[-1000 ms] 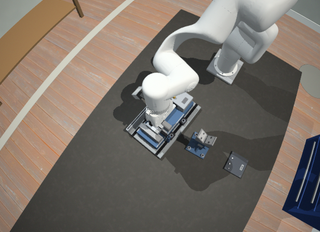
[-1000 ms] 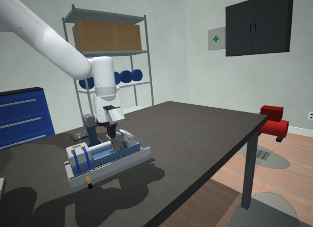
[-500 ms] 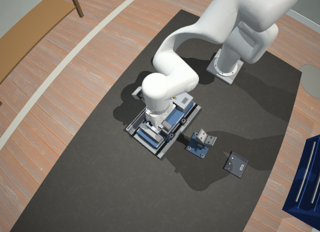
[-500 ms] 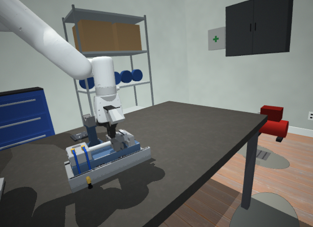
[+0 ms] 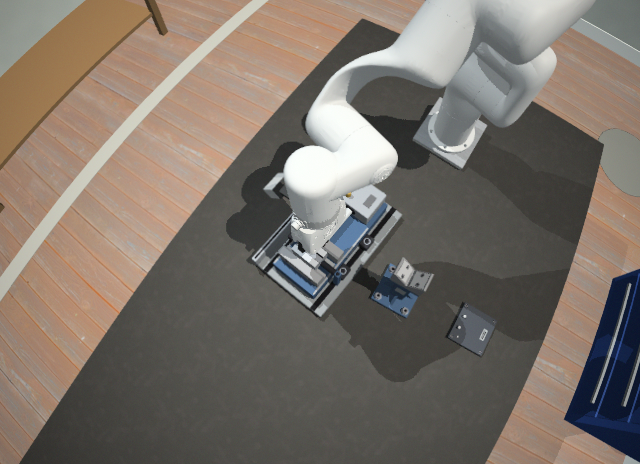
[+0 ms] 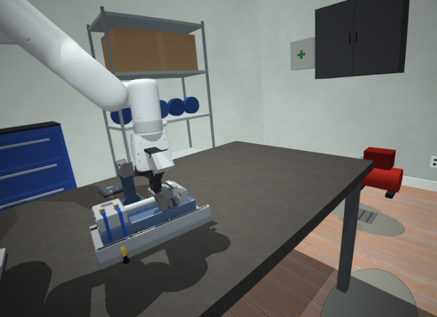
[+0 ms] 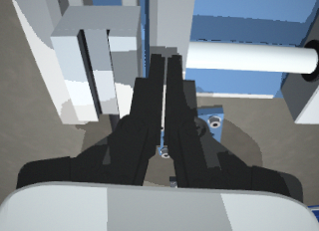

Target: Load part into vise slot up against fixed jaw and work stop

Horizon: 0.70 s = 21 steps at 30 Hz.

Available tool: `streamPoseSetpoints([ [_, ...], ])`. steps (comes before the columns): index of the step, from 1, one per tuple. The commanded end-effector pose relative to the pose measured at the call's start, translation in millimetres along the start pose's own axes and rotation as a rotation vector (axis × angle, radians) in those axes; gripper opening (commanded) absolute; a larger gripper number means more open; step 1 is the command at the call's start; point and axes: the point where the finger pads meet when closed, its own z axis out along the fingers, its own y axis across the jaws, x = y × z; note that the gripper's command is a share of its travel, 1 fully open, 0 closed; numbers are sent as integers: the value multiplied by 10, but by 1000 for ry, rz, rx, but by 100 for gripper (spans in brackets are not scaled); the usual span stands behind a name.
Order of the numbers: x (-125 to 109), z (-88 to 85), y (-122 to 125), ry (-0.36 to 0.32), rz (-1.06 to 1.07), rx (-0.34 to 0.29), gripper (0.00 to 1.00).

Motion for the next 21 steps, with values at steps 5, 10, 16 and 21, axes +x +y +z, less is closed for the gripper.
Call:
streamPoseSetpoints([
  [5, 4, -27, -84, 6, -3, 32, 0],
  [10, 4, -26, -56, 6, -3, 32, 0],
  [16, 4, -25, -17, 6, -3, 32, 0],
  [21, 4, -24, 10, 6, -3, 32, 0],
])
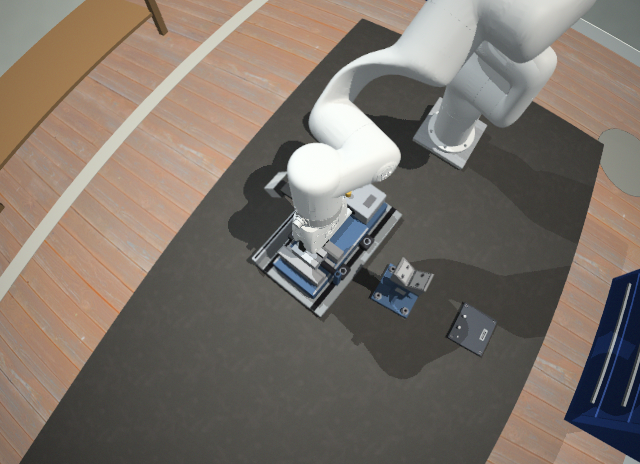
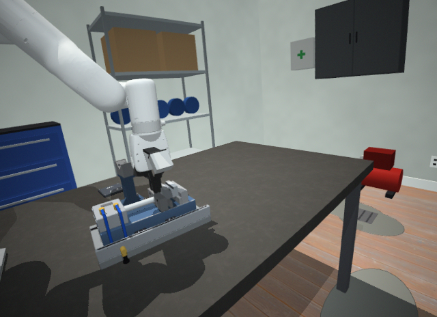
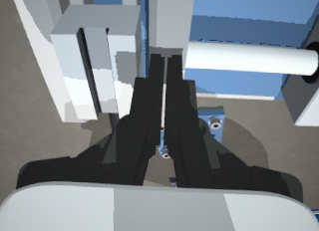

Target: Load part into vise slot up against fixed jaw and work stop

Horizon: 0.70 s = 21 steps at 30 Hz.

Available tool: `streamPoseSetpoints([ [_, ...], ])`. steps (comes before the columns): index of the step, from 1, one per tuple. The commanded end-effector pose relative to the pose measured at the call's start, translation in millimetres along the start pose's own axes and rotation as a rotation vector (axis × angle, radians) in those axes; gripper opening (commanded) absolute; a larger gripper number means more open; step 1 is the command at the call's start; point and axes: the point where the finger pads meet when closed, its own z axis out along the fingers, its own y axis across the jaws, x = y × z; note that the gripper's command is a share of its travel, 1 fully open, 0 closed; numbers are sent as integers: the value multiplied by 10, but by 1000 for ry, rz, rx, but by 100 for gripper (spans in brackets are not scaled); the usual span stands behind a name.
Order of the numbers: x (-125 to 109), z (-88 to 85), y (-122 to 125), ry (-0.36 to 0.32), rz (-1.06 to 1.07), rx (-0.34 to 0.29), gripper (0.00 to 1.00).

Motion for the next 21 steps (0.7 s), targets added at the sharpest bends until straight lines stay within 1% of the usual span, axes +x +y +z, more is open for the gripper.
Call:
streamPoseSetpoints([
  [1, 5, -20, 6, 2, -1, 13, 0],
  [15, 5, -24, 21, 2, -1, 13, 0],
  [21, 5, -67, 22, 2, -1, 13, 0],
])
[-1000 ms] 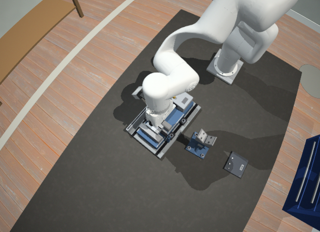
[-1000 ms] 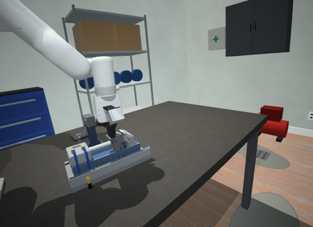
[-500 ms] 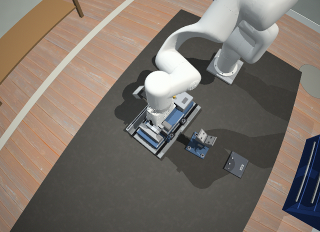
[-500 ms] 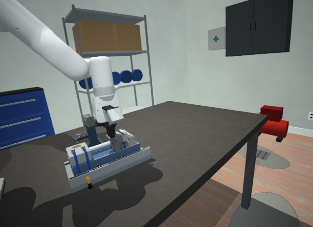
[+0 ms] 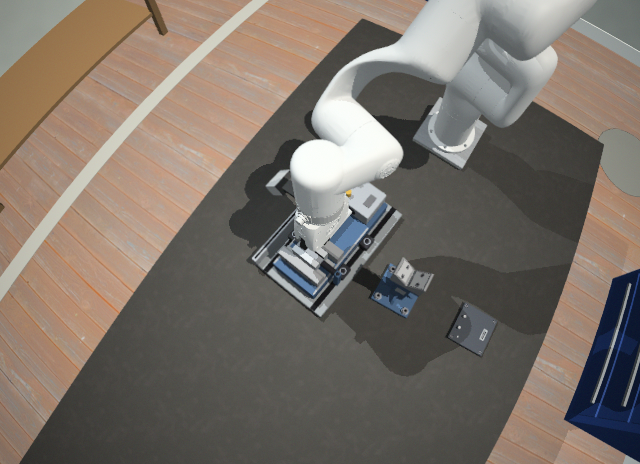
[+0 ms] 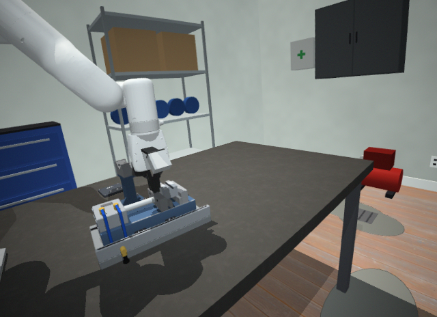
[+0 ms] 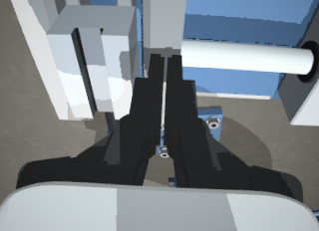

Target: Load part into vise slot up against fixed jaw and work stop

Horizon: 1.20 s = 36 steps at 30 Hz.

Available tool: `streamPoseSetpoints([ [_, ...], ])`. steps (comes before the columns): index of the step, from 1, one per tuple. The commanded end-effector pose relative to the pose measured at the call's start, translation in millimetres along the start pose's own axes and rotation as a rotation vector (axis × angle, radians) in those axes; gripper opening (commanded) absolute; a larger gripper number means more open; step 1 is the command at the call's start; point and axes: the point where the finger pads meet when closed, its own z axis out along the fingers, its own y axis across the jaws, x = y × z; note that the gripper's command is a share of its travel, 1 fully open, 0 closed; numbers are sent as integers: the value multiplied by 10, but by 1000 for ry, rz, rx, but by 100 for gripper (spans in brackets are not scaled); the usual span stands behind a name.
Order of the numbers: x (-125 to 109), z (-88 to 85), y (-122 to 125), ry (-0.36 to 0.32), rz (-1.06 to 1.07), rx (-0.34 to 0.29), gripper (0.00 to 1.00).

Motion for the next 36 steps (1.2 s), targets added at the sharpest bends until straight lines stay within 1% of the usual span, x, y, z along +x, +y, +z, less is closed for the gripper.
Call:
streamPoseSetpoints([
  [1, 4, -64, -13, 1, 0, 4, 0],
  [7, 3, -176, -12, 1, 0, 4, 0],
  [9, 3, -176, -12, 1, 0, 4, 0],
  [24, 3, -530, -11, 1, 0, 4, 0],
  [36, 3, -622, -10, 1, 0, 4, 0],
])
